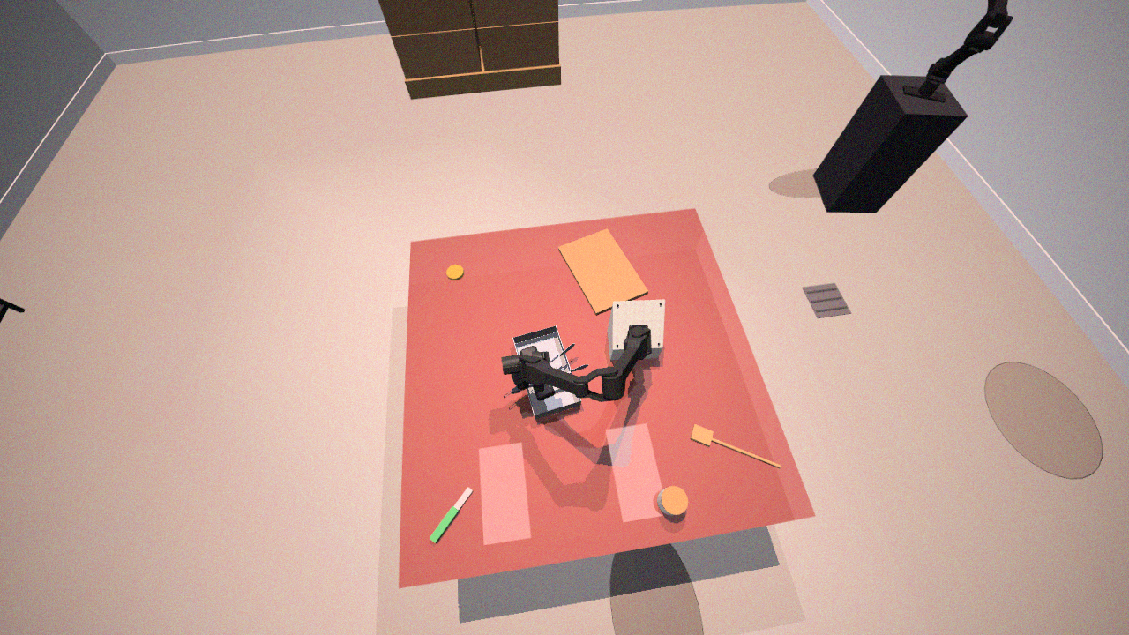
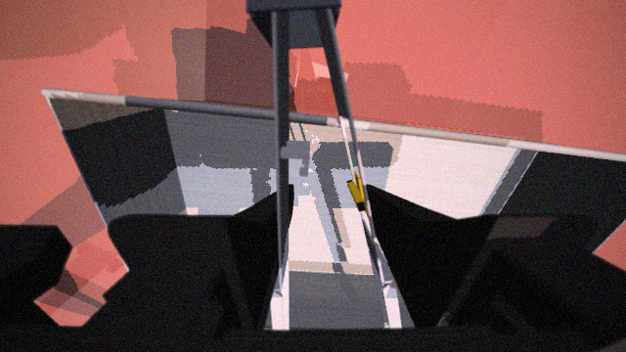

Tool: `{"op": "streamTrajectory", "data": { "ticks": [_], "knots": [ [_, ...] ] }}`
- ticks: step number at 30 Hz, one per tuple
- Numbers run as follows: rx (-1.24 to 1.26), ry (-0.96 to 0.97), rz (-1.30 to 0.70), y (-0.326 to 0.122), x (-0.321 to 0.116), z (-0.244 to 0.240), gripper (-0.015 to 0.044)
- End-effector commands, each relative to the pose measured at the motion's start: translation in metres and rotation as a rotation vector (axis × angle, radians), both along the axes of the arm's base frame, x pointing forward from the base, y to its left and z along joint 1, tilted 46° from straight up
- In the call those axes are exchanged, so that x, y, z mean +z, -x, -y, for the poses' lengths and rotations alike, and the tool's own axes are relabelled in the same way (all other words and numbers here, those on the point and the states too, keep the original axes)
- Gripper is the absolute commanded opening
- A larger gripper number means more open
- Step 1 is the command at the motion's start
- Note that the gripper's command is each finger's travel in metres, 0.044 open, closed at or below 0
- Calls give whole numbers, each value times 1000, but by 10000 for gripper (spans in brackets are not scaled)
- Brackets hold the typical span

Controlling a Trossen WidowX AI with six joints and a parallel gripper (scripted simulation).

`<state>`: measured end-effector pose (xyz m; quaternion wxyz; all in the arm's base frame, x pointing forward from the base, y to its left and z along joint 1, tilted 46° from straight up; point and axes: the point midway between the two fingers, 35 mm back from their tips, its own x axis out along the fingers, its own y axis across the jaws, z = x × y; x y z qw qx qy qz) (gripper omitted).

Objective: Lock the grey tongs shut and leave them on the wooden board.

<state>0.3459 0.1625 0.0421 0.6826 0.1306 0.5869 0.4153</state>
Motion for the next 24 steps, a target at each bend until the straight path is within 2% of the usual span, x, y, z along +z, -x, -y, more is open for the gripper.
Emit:
{"op": "streamTrajectory", "data": {
  "ticks": [1,24],
  "knots": [
    [1,0,1,0,0,0,208],
    [1,0,1,0,0,0,55]
  ]
}}
